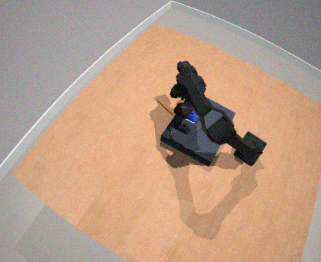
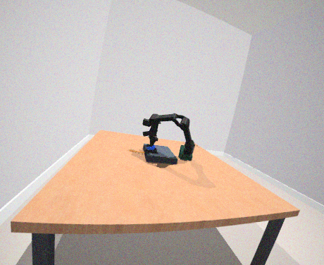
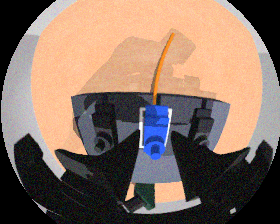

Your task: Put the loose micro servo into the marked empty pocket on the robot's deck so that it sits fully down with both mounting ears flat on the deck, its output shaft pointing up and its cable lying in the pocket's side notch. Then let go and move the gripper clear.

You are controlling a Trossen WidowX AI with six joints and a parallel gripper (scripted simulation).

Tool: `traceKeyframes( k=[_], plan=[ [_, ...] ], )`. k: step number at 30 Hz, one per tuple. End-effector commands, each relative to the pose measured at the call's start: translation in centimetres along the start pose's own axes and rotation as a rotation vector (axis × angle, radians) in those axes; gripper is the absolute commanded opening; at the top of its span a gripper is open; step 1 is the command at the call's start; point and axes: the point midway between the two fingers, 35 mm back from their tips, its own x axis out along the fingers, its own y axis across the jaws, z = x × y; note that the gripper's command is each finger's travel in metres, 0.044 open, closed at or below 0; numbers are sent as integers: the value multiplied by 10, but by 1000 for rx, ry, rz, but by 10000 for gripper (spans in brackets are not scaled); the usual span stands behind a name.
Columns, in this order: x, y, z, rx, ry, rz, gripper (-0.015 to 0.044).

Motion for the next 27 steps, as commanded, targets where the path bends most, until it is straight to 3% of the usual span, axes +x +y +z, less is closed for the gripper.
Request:
traceKeyframes(
  k=[1, 5, 9, 15, 27],
  plan=[
    [-17, 0, 0, -11, -5, -7, 187],
    [-17, -2, 0, -11, -5, -7, 187],
    [-31, -6, -22, 2, -9, -13, 292],
    [-75, -5, -98, -3, -1, -13, 440],
    [-85, -4, -107, 2, -9, -17, 440]
  ],
)
